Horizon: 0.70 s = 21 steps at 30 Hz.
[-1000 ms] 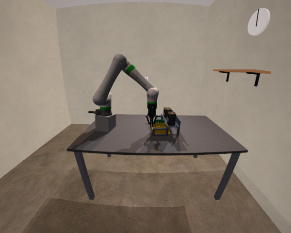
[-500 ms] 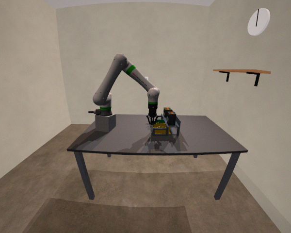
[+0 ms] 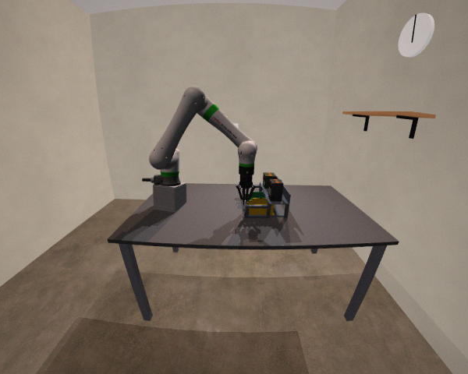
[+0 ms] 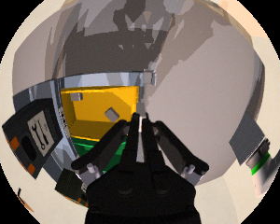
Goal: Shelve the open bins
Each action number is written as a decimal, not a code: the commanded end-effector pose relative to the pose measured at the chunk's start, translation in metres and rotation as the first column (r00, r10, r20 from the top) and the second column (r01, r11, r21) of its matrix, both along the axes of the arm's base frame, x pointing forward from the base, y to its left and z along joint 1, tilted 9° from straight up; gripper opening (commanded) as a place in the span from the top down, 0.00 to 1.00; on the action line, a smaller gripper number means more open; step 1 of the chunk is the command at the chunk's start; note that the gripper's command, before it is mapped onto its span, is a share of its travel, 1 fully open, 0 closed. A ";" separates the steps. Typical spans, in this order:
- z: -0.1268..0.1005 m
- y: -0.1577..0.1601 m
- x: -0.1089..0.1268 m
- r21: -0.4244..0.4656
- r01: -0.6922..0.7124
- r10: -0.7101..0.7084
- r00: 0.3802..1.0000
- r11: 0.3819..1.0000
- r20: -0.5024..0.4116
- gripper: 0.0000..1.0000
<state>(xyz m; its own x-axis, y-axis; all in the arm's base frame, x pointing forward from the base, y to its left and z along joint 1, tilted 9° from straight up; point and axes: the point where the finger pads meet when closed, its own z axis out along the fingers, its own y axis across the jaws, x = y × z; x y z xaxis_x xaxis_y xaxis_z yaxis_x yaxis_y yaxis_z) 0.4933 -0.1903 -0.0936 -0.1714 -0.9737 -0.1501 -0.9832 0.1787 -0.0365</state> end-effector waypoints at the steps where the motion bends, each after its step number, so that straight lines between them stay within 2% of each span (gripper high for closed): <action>1: 0.000 0.000 0.001 0.000 0.000 0.000 1.000 1.000 0.000 1.00; 21: 0.000 -0.001 0.003 0.000 0.000 0.000 1.000 1.000 0.000 1.00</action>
